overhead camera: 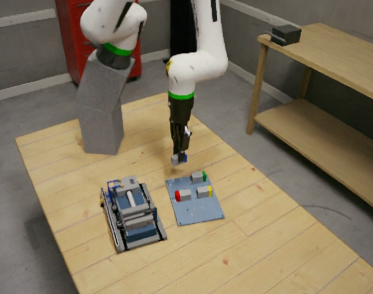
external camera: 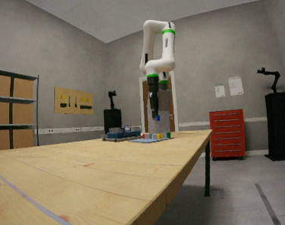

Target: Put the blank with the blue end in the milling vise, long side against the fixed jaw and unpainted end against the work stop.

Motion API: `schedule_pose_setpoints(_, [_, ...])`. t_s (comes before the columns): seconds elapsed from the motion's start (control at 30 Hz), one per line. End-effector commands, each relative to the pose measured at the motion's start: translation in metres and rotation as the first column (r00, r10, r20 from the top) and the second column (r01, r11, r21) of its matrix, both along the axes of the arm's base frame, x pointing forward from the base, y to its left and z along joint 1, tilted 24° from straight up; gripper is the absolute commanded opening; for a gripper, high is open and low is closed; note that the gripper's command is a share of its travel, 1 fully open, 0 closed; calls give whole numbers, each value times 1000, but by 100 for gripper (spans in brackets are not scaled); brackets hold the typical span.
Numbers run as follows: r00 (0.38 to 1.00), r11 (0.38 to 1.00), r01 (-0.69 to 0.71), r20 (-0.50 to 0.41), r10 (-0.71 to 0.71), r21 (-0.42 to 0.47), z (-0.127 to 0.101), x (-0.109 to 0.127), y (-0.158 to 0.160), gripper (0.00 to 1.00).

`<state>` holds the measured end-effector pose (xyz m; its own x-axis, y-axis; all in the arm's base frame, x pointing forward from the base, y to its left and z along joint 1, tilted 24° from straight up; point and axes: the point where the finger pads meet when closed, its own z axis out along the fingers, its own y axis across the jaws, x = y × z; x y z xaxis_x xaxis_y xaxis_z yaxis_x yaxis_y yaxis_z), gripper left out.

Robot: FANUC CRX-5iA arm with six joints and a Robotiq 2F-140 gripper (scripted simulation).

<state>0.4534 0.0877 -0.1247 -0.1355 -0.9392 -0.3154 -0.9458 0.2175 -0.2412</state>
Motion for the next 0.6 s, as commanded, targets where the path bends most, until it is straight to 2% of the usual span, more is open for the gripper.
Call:
schedule_pose_setpoints(0.0, [997, 998, -67, 21, 68, -17, 0, 0, 0, 10])
schedule_pose_setpoints(0.1, [993, 994, -109, 33, 110, -32, 0, 0, 0, 10])
schedule_pose_setpoints(0.2, [995, 995, -93, 27, 94, -33, 0, 0, 0, 10])
schedule_pose_setpoints(0.57, [966, 966, -243, 64, 249, -87, 1, 0, 0, 10])
